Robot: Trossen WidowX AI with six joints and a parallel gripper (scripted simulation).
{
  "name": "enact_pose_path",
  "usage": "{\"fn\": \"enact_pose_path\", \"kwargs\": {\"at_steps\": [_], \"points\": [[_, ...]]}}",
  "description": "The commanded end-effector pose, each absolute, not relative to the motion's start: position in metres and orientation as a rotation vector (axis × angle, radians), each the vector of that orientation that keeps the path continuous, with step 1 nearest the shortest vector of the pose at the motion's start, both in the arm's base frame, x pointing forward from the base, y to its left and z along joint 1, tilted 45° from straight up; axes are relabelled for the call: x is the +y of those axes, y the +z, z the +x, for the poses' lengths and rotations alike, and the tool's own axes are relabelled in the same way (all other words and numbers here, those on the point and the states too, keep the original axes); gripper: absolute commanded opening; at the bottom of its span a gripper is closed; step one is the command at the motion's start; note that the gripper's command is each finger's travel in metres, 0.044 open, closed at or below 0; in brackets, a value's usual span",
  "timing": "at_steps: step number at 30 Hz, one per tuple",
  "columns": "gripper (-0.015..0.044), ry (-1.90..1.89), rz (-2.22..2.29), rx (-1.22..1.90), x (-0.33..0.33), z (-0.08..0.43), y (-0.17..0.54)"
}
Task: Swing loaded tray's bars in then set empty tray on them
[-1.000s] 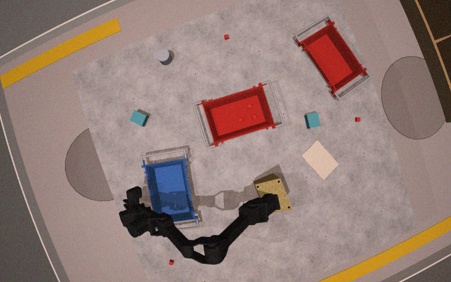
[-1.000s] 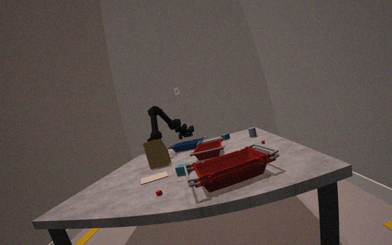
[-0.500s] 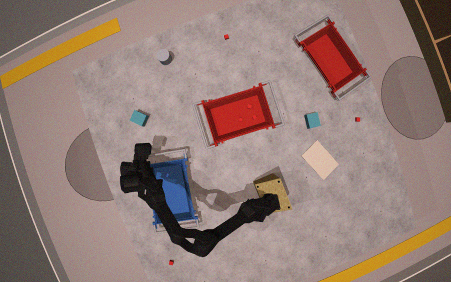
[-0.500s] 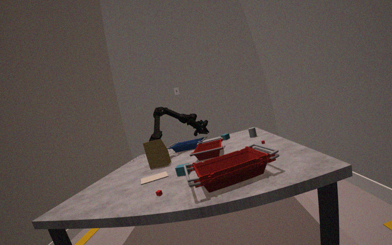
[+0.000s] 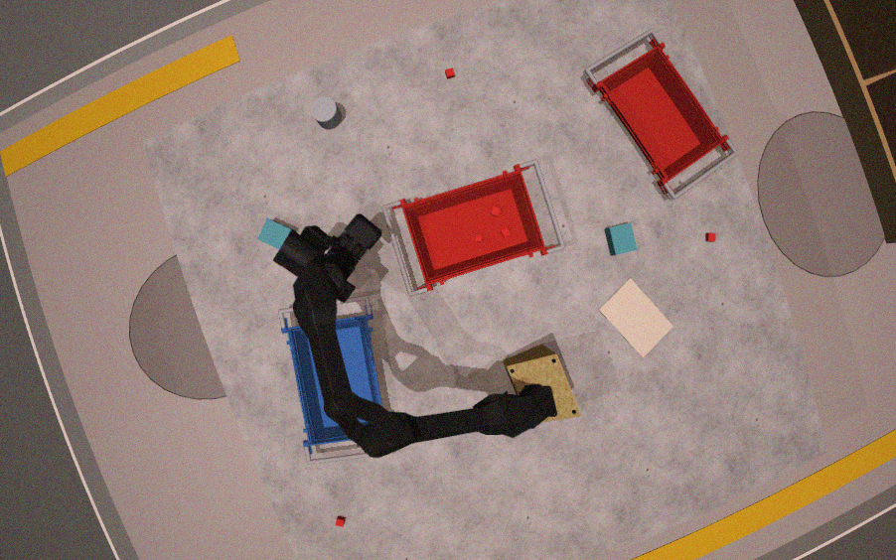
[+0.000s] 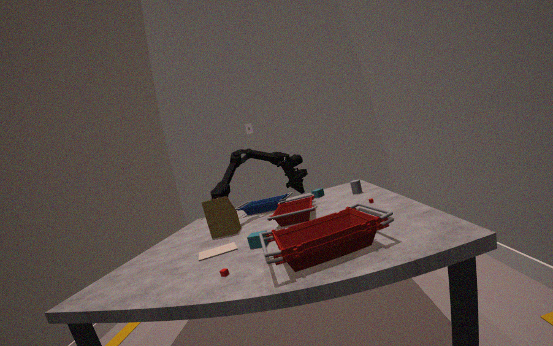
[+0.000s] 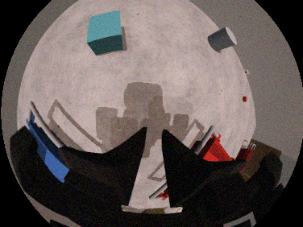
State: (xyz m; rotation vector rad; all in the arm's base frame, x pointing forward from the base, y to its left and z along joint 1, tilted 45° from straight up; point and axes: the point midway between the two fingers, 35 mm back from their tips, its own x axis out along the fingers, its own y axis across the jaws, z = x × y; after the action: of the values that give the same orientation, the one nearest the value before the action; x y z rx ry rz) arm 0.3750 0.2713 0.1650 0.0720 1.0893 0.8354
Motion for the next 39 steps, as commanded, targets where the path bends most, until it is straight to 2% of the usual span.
{"fn": "enact_pose_path", "kwargs": {"at_steps": [1, 6, 17, 29, 39], "points": [[0.0088, 0.768, 0.285, 1.367, 0.223, 0.385, 0.132], [0.0088, 0.697, 0.533, 1.571, 0.181, 0.389, 0.114], [0.0088, 0.697, 0.533, 1.571, 0.184, 0.389, 0.111], [0.0088, 0.699, 0.535, 1.571, 0.222, 0.382, 0.073], [0.0088, 0.698, 0.534, 1.571, 0.202, 0.385, 0.078]]}}
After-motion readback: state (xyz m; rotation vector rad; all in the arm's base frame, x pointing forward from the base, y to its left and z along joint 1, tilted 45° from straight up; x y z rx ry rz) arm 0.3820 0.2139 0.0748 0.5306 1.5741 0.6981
